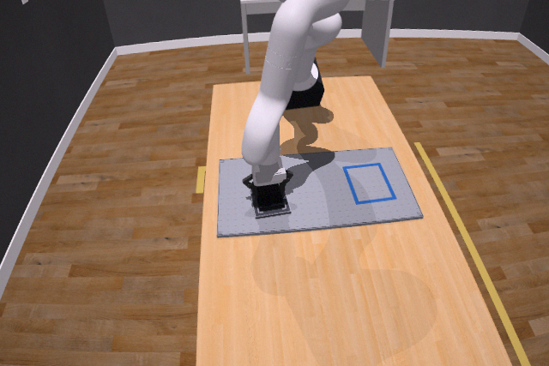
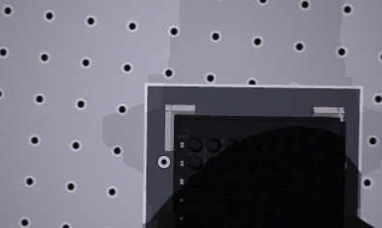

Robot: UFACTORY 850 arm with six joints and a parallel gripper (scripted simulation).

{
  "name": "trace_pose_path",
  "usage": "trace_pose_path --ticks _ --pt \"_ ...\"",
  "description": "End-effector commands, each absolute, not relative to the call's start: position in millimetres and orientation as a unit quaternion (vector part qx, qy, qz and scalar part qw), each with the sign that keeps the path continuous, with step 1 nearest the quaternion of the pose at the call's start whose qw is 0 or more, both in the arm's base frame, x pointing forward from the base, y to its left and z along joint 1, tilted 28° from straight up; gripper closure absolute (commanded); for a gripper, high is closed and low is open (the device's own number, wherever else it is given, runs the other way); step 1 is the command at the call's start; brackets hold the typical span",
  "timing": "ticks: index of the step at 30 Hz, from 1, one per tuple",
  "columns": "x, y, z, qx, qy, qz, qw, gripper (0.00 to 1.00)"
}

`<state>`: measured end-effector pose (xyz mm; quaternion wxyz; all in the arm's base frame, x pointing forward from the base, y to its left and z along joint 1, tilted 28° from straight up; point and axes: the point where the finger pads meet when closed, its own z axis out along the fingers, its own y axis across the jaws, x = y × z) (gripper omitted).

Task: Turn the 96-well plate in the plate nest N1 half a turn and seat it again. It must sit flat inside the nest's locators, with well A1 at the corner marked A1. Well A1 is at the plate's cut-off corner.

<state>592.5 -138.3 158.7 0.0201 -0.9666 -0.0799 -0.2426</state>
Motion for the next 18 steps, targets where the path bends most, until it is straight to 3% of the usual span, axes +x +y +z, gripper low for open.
trace_pose_path --ticks 1,18 --pt "593.2 -138.5 159.0 -0.966 -0.080 -0.243 0.020 1.00" --pt "594.3 -138.3 156.8 -0.966 -0.080 -0.243 0.020 1.00"
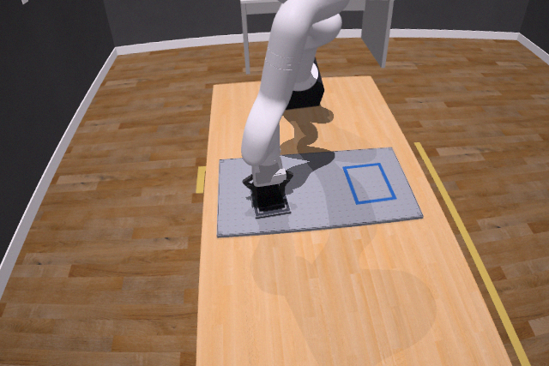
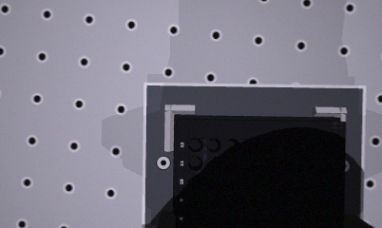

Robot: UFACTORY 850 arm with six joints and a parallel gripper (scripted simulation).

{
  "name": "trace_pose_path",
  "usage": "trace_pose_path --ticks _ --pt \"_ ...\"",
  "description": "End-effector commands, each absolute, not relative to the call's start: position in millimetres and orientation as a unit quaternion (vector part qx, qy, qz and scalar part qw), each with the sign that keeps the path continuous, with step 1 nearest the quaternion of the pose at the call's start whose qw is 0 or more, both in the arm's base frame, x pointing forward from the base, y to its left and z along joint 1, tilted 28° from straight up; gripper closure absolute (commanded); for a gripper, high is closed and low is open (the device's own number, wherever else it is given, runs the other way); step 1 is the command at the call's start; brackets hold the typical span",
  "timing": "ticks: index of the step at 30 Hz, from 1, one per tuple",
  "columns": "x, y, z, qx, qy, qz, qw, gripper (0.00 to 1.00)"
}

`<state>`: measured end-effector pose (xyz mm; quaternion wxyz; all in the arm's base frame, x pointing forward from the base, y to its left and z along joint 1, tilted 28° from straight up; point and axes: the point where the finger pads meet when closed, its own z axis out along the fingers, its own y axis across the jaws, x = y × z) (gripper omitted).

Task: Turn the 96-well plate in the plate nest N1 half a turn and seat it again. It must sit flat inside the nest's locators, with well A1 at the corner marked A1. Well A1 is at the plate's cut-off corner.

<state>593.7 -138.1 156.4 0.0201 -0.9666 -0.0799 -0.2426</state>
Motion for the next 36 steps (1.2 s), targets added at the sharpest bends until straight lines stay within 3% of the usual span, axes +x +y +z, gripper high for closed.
trace_pose_path --ticks 1,2,3,36 --pt "594.4 -138.3 156.6 -0.966 -0.080 -0.243 0.020 1.00" --pt "594.4 -138.3 156.6 -0.966 -0.080 -0.243 0.020 1.00" --pt "594.7 -138.2 156.1 -0.966 -0.080 -0.243 0.020 0.00" --pt "594.7 -138.2 156.1 -0.966 -0.080 -0.243 0.020 0.00"
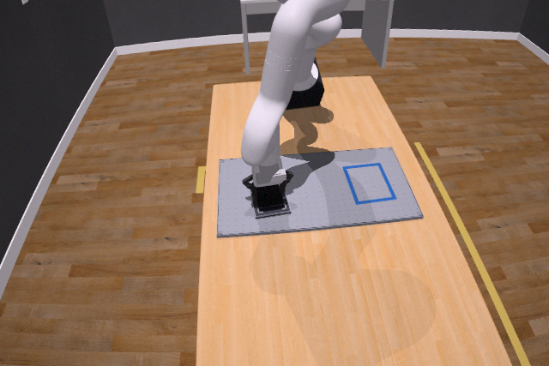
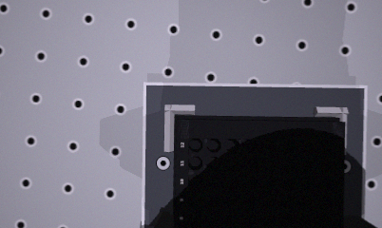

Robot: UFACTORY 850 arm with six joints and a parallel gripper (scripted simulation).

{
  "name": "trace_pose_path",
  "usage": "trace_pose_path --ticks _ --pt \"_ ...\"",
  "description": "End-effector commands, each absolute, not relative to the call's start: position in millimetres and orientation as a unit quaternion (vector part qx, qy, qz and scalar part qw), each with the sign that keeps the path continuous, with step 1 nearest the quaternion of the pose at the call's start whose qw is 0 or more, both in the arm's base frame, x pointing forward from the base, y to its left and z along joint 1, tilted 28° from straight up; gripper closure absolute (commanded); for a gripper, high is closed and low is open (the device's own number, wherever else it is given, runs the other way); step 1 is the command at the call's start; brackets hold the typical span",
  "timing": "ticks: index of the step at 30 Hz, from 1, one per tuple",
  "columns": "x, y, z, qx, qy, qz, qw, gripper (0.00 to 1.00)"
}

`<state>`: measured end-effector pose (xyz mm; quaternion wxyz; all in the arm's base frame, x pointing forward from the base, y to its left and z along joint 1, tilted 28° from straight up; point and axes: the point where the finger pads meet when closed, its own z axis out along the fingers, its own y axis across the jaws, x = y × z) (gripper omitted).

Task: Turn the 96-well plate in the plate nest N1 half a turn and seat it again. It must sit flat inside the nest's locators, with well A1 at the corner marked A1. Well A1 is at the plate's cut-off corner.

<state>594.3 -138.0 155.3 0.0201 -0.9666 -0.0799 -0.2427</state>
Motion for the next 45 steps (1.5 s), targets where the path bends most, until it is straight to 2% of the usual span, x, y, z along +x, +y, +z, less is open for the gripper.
trace_pose_path --ticks 1,45 --pt "594.7 -138.2 156.1 -0.966 -0.080 -0.243 0.020 0.00" --pt "552.9 -145.2 235.0 -0.966 -0.080 -0.243 0.020 0.00"
